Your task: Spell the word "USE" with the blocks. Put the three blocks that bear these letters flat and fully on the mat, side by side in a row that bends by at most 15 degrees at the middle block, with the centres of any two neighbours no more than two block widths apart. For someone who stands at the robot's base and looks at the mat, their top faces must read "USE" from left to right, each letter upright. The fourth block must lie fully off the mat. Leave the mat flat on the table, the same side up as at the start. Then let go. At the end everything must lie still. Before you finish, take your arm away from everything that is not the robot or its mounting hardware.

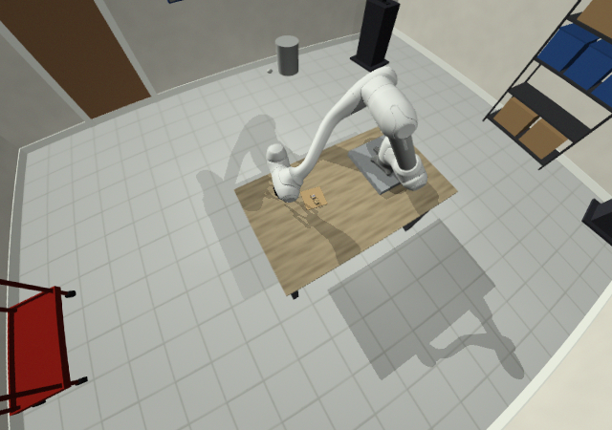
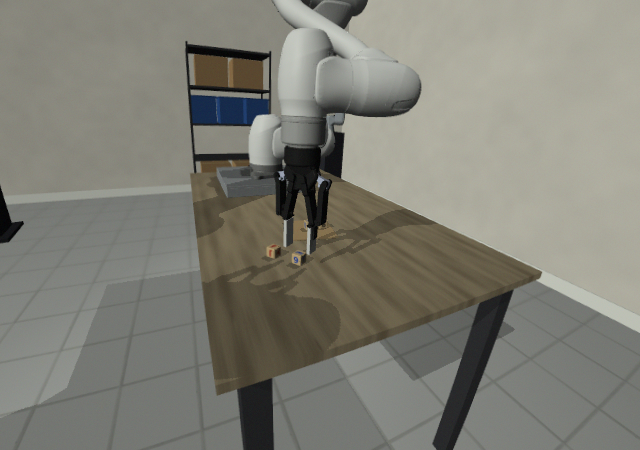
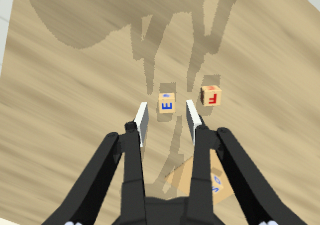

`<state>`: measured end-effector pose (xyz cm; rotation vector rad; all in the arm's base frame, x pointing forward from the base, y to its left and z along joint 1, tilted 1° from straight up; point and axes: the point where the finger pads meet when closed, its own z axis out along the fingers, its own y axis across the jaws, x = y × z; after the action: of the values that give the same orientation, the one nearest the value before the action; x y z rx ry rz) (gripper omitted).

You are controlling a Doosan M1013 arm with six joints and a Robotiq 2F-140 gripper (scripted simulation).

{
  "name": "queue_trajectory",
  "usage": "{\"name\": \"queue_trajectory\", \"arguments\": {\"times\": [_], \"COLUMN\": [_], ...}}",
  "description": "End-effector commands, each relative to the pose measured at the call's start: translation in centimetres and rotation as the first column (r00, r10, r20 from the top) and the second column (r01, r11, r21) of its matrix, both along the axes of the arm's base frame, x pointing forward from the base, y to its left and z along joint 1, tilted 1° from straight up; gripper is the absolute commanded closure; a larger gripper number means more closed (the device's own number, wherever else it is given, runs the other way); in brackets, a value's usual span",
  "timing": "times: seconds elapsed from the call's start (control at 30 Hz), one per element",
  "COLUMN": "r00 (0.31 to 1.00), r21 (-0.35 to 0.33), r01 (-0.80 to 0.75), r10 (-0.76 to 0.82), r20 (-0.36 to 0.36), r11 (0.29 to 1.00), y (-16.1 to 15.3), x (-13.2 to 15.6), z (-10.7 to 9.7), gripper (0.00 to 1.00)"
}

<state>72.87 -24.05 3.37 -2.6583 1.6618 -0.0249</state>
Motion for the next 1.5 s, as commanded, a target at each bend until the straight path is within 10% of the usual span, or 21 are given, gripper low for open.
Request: {"name": "queue_trajectory", "arguments": {"times": [0.0,1.47], "r00": [1.000,1.000], "r21": [0.001,0.001], "r01": [0.001,0.001], "r10": [-0.001,-0.001], "r20": [0.002,0.002], "r11": [1.000,1.000], "y": [-0.2,-0.2], "x": [-0.3,-0.2], "z": [-0.2,-3.3], "gripper": [0.63,0.63]}}
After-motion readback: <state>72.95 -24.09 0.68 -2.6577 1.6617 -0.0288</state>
